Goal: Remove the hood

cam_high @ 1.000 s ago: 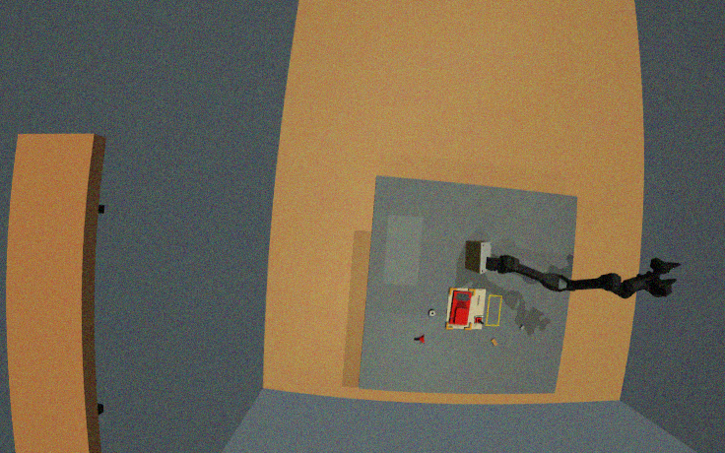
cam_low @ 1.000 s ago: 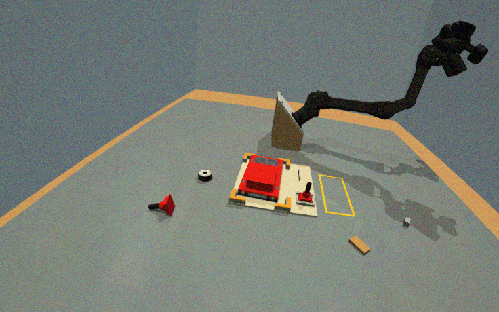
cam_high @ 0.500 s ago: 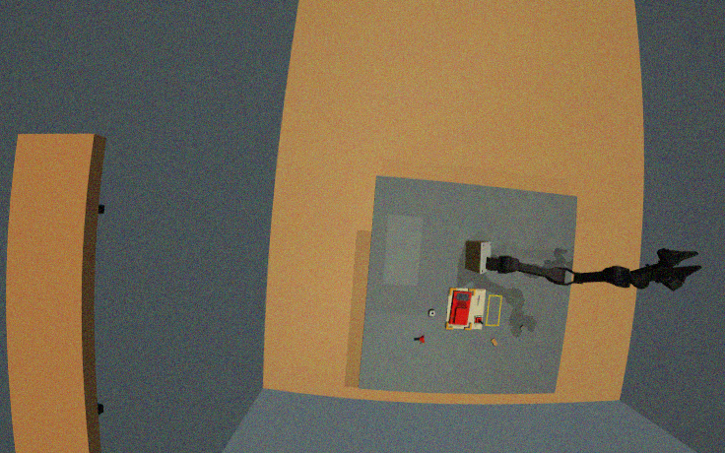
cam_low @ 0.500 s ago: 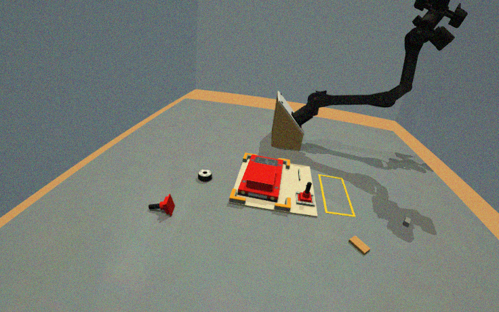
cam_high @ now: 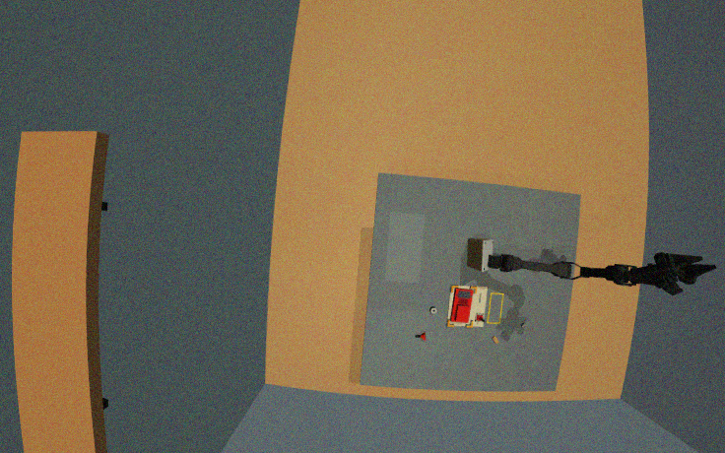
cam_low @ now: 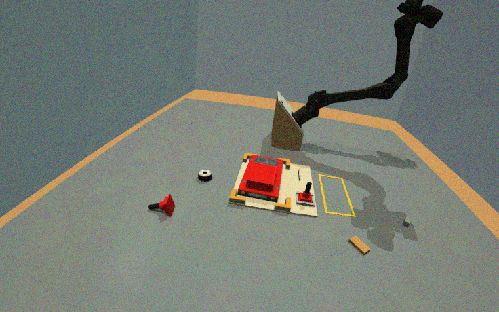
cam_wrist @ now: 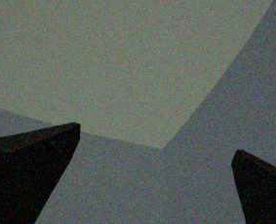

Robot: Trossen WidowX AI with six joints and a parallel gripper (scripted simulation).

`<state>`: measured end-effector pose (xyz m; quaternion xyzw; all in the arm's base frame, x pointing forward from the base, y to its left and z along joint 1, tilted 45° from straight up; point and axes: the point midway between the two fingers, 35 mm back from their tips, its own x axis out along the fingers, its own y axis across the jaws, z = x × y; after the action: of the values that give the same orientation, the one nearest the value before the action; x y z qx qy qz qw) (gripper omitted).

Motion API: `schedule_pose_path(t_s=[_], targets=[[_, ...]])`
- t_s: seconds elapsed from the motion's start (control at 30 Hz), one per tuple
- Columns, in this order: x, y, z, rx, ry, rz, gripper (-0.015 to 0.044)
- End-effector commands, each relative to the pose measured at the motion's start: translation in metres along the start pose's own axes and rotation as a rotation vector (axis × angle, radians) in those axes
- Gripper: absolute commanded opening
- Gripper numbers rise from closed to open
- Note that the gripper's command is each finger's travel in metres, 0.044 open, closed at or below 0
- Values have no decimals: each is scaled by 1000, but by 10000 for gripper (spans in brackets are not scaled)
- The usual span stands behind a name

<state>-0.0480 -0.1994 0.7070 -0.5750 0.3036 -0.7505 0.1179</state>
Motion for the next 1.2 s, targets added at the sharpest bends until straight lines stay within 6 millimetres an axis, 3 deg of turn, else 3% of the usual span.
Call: schedule_pose_path(t_s=[0.0, 0.1, 0.3, 0.5, 0.77, 1.17], targets=[[2, 38, 22, 31, -63, 91, 440], [1, 62, 40, 61, -113, 156, 440], [-4, 87, 64, 98, -148, 209, 440], [-13, 125, 96, 137, -233, 313, 440], [-45, 187, 151, 198, -393, 503, 440], [-101, 239, 218, 245, -586, 706, 440]])
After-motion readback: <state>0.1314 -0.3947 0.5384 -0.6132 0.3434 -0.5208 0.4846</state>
